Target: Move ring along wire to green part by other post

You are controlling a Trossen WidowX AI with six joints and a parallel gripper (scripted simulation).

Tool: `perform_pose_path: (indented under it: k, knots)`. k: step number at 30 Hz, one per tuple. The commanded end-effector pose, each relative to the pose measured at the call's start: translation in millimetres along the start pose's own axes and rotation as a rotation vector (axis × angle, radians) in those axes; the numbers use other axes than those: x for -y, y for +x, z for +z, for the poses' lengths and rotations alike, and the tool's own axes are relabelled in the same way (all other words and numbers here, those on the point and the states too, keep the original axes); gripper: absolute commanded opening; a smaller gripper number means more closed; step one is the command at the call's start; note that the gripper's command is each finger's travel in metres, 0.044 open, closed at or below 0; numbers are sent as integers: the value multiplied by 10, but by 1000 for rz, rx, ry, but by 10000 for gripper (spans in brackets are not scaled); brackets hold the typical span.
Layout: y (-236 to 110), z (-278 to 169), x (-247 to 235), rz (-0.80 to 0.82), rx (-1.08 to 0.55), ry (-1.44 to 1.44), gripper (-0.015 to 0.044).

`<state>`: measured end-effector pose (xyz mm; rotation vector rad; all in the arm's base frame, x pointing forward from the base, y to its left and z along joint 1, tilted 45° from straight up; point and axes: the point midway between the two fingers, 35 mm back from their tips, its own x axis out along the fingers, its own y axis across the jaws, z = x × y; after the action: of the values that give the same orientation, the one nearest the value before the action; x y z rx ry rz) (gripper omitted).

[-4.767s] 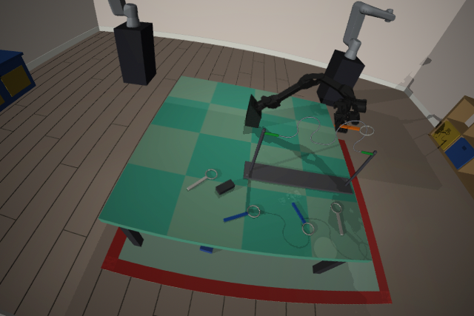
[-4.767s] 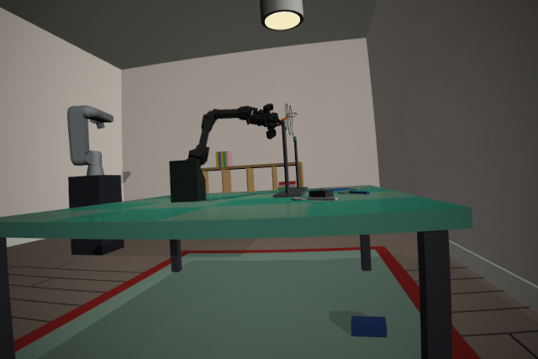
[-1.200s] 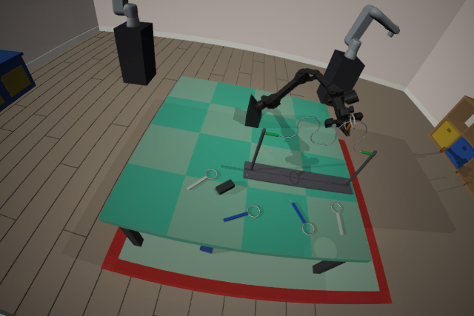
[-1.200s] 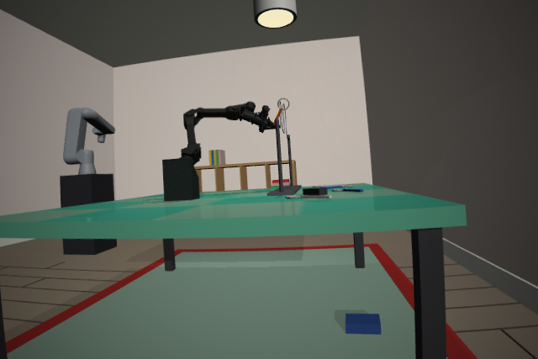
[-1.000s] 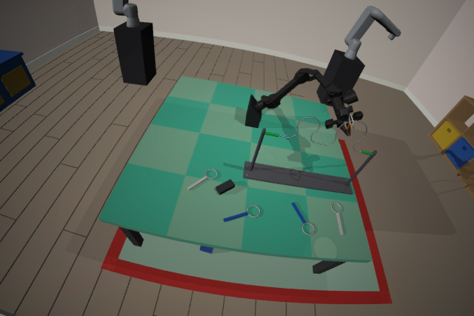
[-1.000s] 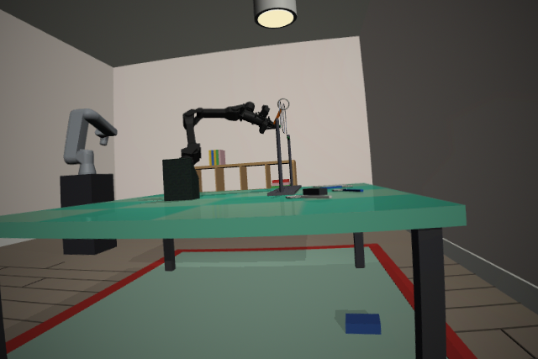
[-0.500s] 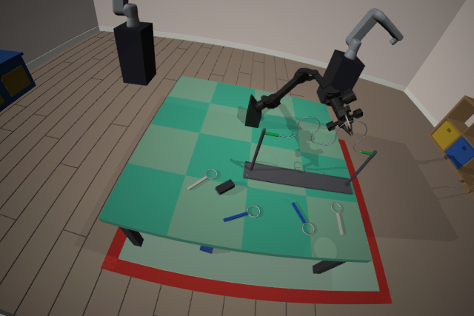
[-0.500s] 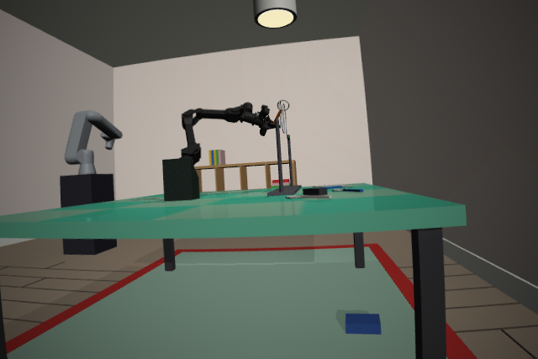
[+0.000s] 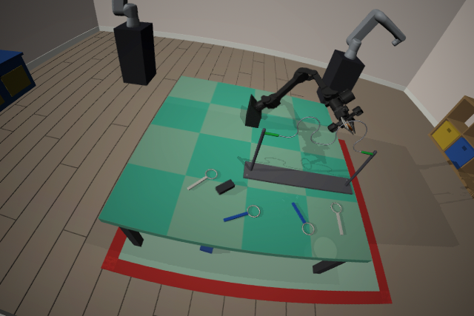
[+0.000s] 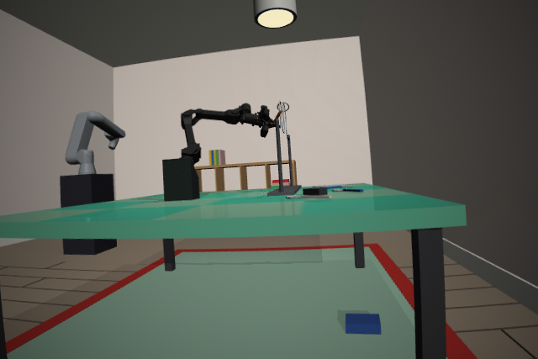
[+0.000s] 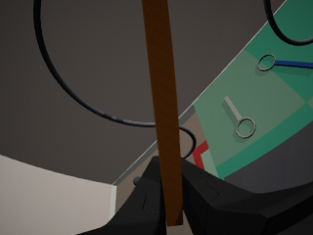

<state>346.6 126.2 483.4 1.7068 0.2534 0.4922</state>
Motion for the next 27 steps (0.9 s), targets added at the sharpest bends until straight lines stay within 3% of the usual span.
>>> perform_pose_path:
  k: [1,27]
  knots:
    - [0,0,-13,24,6,45,-150]
    - [-4,30,-169,208,36,364,-150]
